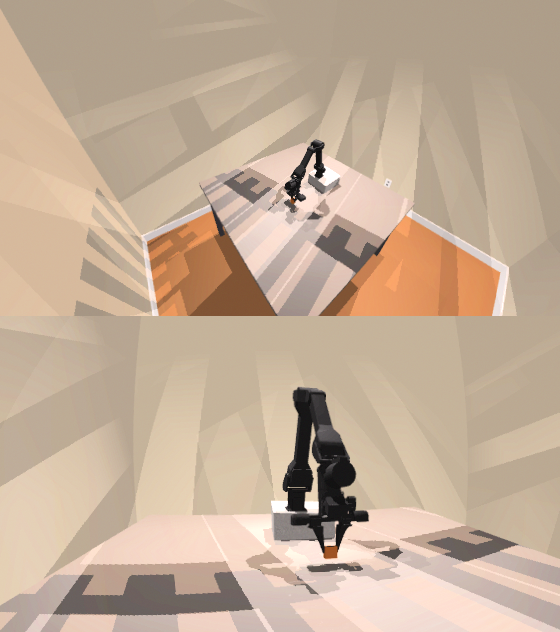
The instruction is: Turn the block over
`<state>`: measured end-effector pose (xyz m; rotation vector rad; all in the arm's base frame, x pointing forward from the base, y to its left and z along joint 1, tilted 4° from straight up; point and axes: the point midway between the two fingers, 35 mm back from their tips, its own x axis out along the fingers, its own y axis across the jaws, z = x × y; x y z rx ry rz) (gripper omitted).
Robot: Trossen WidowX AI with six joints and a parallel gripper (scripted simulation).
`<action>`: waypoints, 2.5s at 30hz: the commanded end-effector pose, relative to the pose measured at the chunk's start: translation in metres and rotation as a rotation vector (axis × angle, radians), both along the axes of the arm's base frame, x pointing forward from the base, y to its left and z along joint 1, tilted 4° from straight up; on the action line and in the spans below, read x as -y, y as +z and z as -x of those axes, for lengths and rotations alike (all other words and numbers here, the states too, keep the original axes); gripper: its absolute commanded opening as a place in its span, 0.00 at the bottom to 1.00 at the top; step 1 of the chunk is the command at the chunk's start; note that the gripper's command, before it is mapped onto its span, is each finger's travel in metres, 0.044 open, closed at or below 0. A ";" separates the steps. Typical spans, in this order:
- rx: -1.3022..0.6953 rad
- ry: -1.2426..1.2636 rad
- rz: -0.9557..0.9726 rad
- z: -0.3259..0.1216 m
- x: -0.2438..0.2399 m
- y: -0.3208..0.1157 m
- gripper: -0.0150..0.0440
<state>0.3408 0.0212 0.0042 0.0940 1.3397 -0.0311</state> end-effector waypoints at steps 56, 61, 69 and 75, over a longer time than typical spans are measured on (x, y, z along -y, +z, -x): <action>0.752 -0.042 0.062 -0.004 -0.003 -0.036 0.25; 0.815 -0.048 0.065 0.001 -0.002 -0.035 0.25; 0.885 -0.056 0.067 0.008 -0.001 -0.030 0.25; 0.907 -0.057 0.069 0.009 -0.001 -0.028 0.25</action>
